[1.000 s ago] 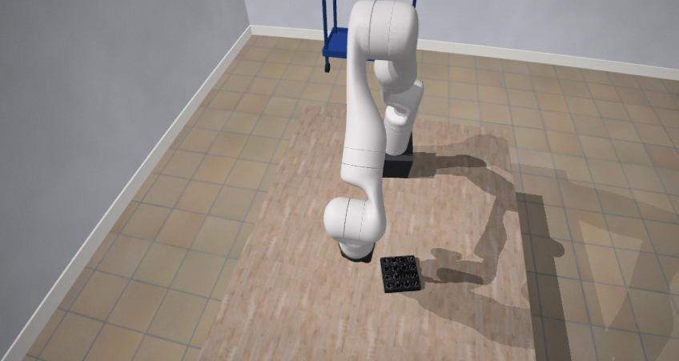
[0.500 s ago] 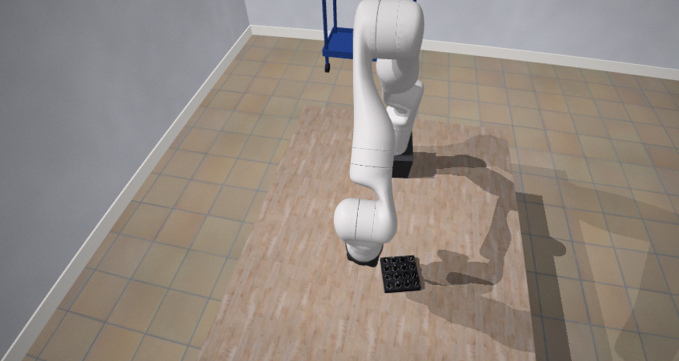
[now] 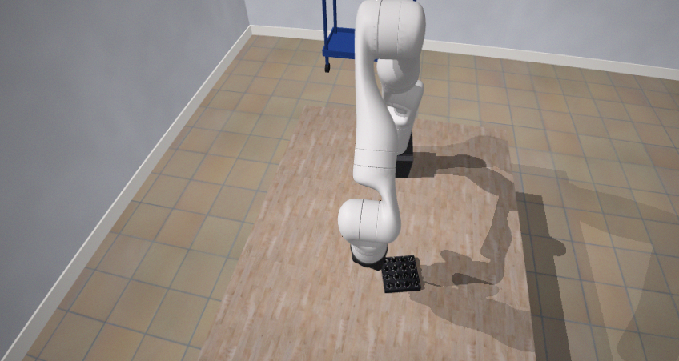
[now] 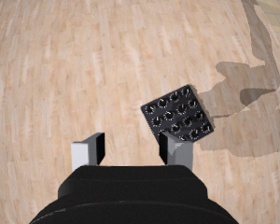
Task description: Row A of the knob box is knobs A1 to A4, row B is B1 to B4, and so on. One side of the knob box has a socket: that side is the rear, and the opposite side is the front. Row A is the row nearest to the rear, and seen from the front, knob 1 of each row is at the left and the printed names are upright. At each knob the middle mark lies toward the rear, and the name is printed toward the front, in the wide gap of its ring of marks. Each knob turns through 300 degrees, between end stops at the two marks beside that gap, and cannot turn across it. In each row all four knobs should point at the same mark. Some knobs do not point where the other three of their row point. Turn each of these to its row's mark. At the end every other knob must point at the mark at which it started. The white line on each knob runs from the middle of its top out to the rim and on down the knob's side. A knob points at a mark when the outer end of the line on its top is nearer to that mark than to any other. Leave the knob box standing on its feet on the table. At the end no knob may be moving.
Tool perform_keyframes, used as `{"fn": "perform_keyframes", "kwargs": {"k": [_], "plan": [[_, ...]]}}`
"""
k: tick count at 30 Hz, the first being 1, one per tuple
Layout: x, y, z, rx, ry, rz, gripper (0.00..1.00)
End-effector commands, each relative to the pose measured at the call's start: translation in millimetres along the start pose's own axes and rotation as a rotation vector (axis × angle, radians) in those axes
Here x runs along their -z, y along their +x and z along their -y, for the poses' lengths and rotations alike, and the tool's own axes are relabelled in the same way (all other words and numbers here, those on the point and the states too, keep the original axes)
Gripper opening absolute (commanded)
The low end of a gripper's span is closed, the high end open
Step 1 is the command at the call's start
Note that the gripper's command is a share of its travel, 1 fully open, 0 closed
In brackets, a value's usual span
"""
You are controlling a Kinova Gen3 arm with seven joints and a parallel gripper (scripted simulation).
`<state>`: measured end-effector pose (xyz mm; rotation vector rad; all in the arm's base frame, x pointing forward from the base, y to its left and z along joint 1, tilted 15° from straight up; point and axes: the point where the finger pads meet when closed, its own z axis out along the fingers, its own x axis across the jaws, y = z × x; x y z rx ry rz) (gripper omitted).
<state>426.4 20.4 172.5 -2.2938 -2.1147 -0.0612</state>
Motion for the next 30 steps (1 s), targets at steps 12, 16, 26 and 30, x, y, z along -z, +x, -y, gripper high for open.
{"fn": "perform_keyframes", "kwargs": {"k": [12,16,26,30], "plan": [[-9.7,23.8,5.0,-0.105,-0.003,-0.044,1.00],[-9.7,23.8,5.0,-0.105,-0.003,-0.044,1.00],[-17.6,41.4,7.7,-0.193,-0.002,-0.078,1.00],[-17.0,41.3,9.3,-0.193,0.002,-0.077,1.00]]}}
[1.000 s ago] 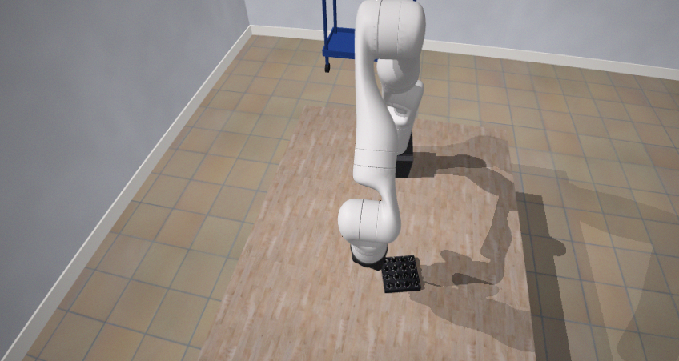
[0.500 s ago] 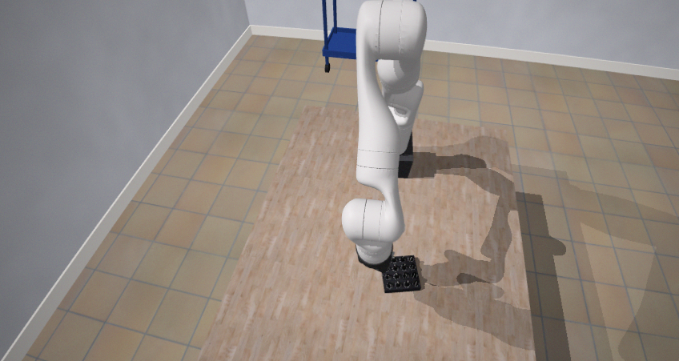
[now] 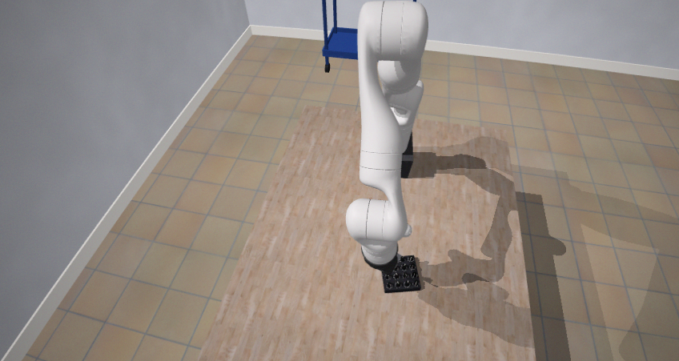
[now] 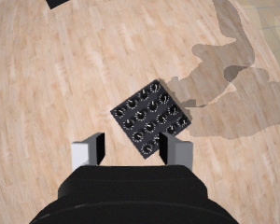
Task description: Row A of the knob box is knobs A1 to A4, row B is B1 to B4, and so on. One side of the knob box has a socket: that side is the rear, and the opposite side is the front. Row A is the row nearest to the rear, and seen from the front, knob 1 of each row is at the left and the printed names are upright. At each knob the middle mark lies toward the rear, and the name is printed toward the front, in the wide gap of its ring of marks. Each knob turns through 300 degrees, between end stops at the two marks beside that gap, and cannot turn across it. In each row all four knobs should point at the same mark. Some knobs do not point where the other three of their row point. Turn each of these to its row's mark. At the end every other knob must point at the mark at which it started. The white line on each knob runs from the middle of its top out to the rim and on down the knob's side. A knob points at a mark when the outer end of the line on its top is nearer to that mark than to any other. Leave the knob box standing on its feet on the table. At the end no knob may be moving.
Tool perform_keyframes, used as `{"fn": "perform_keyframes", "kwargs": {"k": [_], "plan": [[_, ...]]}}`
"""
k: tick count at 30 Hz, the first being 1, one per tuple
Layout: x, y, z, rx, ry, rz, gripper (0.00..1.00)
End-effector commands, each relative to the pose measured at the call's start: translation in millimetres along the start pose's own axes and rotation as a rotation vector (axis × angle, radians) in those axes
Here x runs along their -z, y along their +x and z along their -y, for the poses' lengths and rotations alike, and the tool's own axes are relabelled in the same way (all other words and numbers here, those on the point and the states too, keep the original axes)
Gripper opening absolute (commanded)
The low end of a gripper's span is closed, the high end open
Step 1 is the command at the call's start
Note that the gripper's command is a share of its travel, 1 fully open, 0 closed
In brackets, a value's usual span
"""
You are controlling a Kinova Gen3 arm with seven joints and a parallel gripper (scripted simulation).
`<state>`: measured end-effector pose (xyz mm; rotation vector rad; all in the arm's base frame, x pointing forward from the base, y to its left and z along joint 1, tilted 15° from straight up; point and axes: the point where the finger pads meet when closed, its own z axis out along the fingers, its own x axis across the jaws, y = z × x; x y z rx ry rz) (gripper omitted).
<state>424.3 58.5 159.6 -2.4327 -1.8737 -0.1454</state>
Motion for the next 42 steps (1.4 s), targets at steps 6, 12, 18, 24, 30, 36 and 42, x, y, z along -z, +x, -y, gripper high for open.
{"fn": "perform_keyframes", "kwargs": {"k": [6,12,18,24,30,36,42], "plan": [[-7.5,11.2,5.9,-0.061,0.006,-0.022,1.00],[-6.7,10.6,8.9,-0.061,0.015,-0.019,1.00],[-10.5,18.0,12.1,-0.106,0.018,-0.034,1.00],[-15.0,26.2,11.0,-0.152,0.009,-0.052,1.00],[-18.7,33.2,13.4,-0.197,0.011,-0.066,1.00],[-17.8,32.5,17.3,-0.197,0.022,-0.063,1.00],[-21.6,39.7,17.8,-0.243,0.019,-0.078,1.00]]}}
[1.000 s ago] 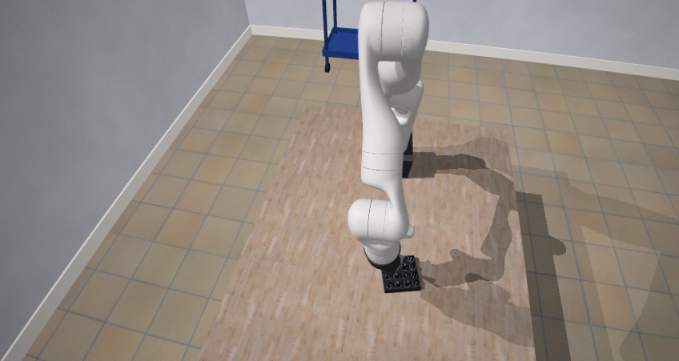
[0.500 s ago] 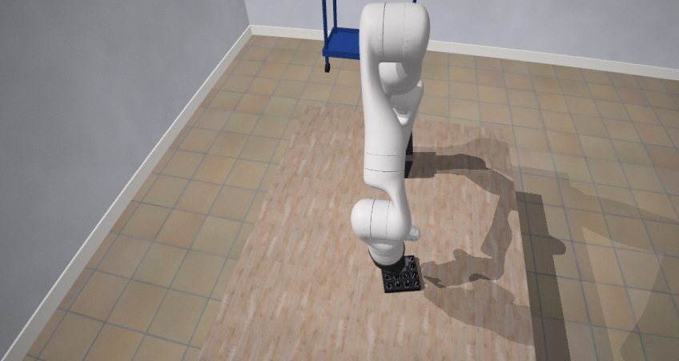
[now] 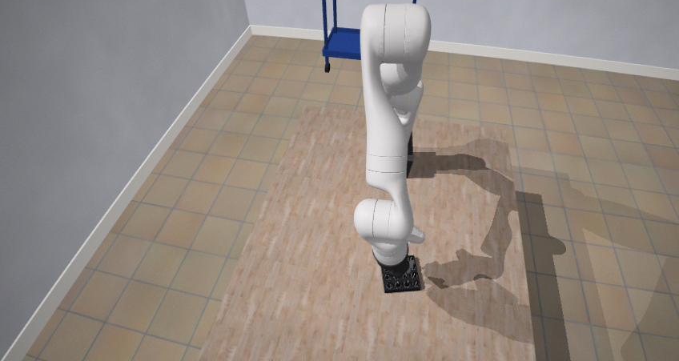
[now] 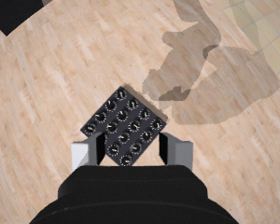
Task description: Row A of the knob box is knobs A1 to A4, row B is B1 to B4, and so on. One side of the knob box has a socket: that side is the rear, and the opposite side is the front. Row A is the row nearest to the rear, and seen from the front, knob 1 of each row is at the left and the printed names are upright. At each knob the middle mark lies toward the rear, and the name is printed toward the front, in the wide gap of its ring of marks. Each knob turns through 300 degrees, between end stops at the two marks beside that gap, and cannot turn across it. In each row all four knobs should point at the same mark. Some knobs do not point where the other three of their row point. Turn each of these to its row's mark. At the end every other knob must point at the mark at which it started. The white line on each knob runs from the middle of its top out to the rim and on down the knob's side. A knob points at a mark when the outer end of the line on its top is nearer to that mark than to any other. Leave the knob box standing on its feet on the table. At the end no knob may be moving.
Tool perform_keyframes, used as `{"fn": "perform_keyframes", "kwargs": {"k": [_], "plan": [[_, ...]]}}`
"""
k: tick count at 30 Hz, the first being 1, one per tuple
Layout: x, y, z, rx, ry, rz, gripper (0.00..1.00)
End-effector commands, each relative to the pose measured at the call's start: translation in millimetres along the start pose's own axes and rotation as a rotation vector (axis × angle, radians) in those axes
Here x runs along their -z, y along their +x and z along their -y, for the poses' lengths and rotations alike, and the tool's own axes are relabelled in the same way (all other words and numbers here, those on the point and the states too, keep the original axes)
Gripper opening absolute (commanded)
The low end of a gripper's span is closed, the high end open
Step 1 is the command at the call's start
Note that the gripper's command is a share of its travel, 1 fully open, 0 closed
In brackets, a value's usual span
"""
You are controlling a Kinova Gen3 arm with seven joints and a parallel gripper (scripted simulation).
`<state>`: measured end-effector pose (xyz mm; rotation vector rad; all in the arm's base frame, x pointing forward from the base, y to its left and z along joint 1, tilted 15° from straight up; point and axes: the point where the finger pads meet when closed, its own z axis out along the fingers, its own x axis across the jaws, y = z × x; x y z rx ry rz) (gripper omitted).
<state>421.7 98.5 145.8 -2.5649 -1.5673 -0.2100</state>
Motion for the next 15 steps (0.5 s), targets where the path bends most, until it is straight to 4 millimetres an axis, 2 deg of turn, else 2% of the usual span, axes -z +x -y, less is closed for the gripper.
{"fn": "perform_keyframes", "kwargs": {"k": [1,4,5,14,15], "plan": [[-3.5,1.5,7.3,-0.027,0.015,-0.001,1.00],[-3.5,1.5,7.3,-0.027,0.015,-0.002,1.00],[-8.1,8.7,7.0,-0.074,0.006,-0.019,1.00],[-7.2,7.2,10.7,-0.073,0.017,-0.014,1.00],[-11.7,14.1,10.2,-0.120,0.008,-0.031,1.00]]}}
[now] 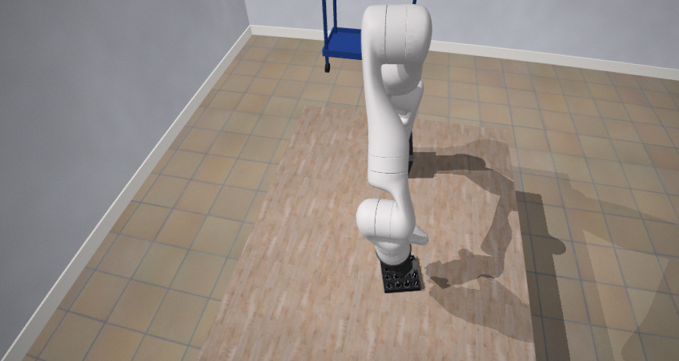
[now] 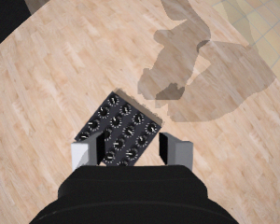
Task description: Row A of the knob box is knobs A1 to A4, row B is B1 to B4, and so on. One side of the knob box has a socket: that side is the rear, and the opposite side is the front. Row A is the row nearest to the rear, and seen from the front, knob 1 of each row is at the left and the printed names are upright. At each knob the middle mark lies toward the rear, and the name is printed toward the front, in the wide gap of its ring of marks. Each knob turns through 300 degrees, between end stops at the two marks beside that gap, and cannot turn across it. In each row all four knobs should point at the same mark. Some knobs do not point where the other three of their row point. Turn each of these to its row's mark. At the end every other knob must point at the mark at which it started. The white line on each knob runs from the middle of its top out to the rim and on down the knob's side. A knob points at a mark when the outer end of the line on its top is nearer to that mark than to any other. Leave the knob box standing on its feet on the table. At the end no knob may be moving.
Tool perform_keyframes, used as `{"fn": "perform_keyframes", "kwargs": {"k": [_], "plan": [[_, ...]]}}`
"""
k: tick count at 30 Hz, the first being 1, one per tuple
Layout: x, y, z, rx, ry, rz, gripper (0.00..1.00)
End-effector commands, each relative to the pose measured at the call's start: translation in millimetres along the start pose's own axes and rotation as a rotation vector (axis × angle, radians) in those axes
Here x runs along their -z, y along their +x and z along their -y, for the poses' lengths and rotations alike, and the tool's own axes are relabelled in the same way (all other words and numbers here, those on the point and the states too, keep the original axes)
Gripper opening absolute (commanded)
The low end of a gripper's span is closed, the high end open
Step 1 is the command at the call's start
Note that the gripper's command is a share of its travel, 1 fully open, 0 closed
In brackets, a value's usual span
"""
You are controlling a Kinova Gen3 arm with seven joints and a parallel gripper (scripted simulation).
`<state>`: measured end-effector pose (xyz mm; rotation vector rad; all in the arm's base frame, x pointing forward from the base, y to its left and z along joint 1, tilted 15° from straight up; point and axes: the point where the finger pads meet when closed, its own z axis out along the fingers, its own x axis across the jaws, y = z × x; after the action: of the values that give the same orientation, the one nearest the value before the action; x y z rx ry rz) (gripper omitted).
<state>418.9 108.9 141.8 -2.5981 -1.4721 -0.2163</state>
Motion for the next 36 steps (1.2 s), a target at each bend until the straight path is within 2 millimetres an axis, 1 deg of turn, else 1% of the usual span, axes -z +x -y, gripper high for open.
{"fn": "perform_keyframes", "kwargs": {"k": [1,2,6,7,9,16,17,19,23,24,26,33,34,36], "plan": [[-6.1,6.6,3.6,-0.053,0.001,-0.016,1.00],[-5.6,4.9,7.3,-0.053,0.012,-0.010,1.00],[-5.4,5.0,7.3,-0.053,0.011,-0.011,1.00],[-9.7,11.5,7.0,-0.099,0.003,-0.028,1.00],[-9.2,9.8,10.7,-0.099,0.014,-0.022,1.00],[-9.0,9.9,10.7,-0.099,0.014,-0.023,1.00],[-13.2,16.2,10.2,-0.146,0.006,-0.039,1.00],[-12.6,14.6,14.0,-0.145,0.016,-0.033,1.00],[-12.4,14.7,13.9,-0.145,0.016,-0.034,1.00],[-16.5,20.7,13.2,-0.192,0.008,-0.050,1.00],[-16.0,19.1,17.0,-0.191,0.019,-0.044,1.00],[-15.8,19.2,17.0,-0.191,0.019,-0.044,1.00],[-19.7,24.8,16.4,-0.238,0.012,-0.059,1.00],[-19.2,23.4,19.9,-0.237,0.021,-0.054,1.00]]}}
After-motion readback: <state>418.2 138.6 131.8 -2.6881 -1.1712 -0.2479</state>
